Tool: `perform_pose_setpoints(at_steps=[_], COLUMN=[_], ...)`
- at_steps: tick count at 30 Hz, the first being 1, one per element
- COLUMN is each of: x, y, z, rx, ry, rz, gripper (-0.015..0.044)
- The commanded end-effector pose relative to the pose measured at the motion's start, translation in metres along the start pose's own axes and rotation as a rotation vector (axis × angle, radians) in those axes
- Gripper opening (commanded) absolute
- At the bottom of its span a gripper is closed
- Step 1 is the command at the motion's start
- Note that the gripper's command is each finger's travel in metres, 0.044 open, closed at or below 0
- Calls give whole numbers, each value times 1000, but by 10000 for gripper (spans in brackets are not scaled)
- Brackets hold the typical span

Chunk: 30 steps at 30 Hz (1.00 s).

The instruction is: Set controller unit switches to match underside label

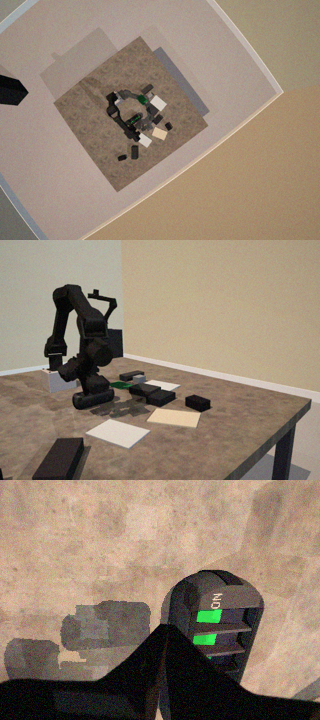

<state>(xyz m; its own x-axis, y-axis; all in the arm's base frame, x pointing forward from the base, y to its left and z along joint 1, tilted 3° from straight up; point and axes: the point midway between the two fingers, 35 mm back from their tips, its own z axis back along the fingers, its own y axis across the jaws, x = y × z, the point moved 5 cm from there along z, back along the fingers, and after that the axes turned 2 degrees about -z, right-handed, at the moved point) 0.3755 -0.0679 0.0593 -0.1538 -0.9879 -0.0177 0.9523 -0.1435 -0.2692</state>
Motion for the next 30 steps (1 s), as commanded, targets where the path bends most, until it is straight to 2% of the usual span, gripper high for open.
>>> perform_pose_setpoints(at_steps=[1, 9, 19, 30], x=[-2, -6, -54, -88], y=[2, -1, -48, -113], z=[-2, -2, -4, -27], rx=[-10, 4, 218, 455], ry=[6, 1, -33, 3], rz=[12, 11, 7, 6], gripper=[0, 0, 0, 0])
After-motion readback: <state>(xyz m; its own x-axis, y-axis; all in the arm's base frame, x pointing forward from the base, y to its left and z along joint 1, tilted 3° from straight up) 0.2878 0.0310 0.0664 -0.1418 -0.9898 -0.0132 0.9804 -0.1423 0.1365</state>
